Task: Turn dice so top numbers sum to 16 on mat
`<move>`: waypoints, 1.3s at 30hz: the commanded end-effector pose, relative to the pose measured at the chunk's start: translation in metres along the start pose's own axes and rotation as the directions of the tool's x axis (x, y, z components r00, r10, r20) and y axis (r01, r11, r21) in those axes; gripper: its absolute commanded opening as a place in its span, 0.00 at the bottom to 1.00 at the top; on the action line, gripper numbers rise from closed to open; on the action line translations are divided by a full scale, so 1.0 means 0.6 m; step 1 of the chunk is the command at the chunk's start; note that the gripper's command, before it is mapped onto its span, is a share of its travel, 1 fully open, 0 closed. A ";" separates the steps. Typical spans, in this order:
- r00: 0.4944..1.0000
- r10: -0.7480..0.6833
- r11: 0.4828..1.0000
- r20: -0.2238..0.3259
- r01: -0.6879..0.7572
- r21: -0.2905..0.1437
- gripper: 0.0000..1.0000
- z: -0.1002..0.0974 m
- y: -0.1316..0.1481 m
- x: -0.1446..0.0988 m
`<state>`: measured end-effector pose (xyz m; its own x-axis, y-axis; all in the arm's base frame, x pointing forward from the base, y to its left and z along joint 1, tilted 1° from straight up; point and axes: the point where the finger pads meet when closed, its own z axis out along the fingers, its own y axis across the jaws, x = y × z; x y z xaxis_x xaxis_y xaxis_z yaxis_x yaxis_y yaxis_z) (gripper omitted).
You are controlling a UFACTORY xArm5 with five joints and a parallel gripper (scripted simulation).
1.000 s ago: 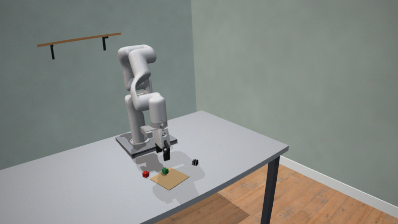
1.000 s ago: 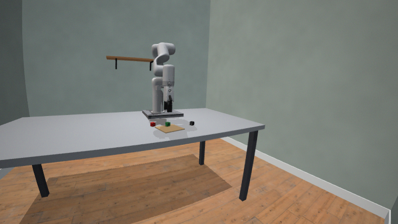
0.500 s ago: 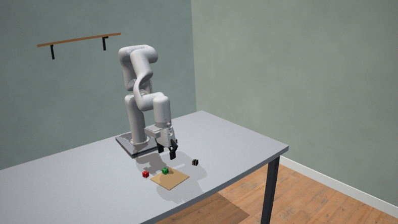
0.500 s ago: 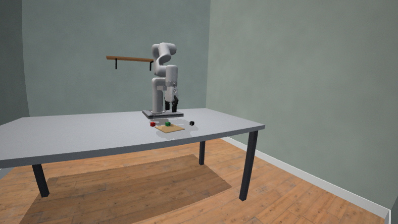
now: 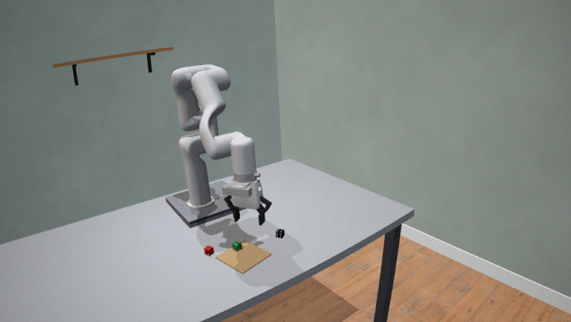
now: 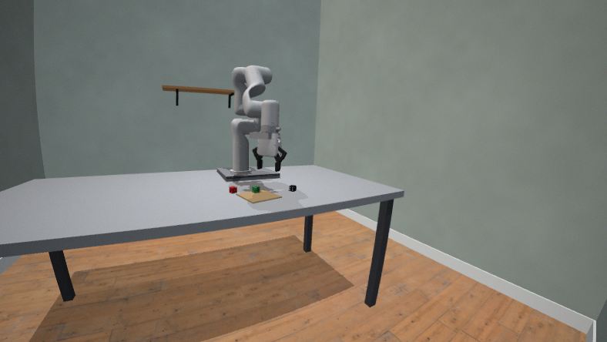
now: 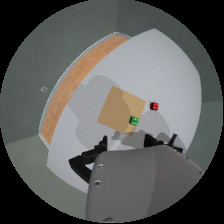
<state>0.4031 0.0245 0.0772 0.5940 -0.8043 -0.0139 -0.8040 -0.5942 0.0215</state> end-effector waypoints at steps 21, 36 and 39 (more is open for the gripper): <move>0.696 -0.718 0.696 -0.005 0.718 -0.002 1.00 0.005 -0.073 -0.076; 0.293 -0.956 0.293 -0.003 0.956 -0.006 1.00 0.011 -0.110 -0.128; 0.195 -0.981 0.195 -0.003 0.981 -0.007 1.00 0.012 -0.117 -0.139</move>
<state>0.4089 0.1229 0.0694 0.9520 0.3052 -0.0243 0.3053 -0.9523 -0.0004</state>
